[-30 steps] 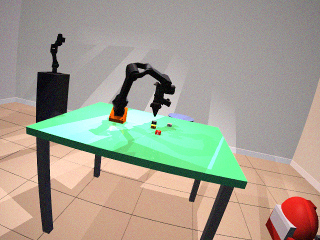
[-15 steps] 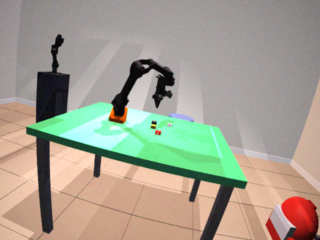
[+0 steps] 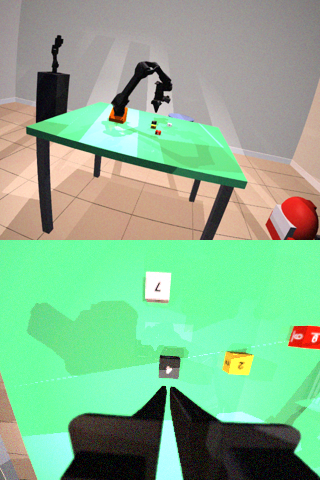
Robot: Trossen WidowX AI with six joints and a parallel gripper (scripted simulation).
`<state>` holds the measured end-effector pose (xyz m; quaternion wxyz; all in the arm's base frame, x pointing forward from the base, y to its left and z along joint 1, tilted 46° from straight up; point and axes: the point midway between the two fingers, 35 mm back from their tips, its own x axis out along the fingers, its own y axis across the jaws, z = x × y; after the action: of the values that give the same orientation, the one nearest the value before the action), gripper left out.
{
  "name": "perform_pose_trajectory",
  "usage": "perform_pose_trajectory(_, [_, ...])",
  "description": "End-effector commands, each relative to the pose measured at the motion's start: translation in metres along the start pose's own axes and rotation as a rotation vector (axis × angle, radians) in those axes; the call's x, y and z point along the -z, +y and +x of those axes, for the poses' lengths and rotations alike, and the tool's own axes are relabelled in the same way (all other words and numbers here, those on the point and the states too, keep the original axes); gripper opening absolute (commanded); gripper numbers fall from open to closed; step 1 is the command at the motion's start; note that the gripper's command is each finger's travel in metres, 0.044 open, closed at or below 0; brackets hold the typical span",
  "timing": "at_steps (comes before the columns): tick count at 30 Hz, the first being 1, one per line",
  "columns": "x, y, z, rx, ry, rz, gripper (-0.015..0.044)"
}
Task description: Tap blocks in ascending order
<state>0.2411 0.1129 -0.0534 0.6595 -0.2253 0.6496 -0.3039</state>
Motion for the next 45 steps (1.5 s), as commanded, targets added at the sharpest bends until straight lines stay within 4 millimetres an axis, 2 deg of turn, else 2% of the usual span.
perform_pose_trajectory(1, [0.007,-0.005,0.038,0.025,0.015,-0.015,0.0020])
perform_pose_trajectory(6, [0.007,-0.005,0.039,0.025,0.015,-0.015,0.0020])
perform_pose_trajectory(24, [0.008,-0.006,0.067,0.026,0.014,-0.014,0.0020])
perform_pose_trajectory(32, [0.008,-0.006,0.068,0.026,0.014,-0.014,0.0020])
perform_pose_trajectory(35, [0.007,-0.005,0.041,0.024,0.014,-0.014,0.0020])
perform_pose_trajectory(41, [0.007,-0.005,0.035,0.024,0.015,-0.015,0.0020])
perform_pose_trajectory(43, [0.005,-0.003,0.014,0.022,0.015,-0.015,0.0020])
perform_pose_trajectory(45, [0.004,-0.002,-0.019,0.022,0.016,-0.016,0.0020])
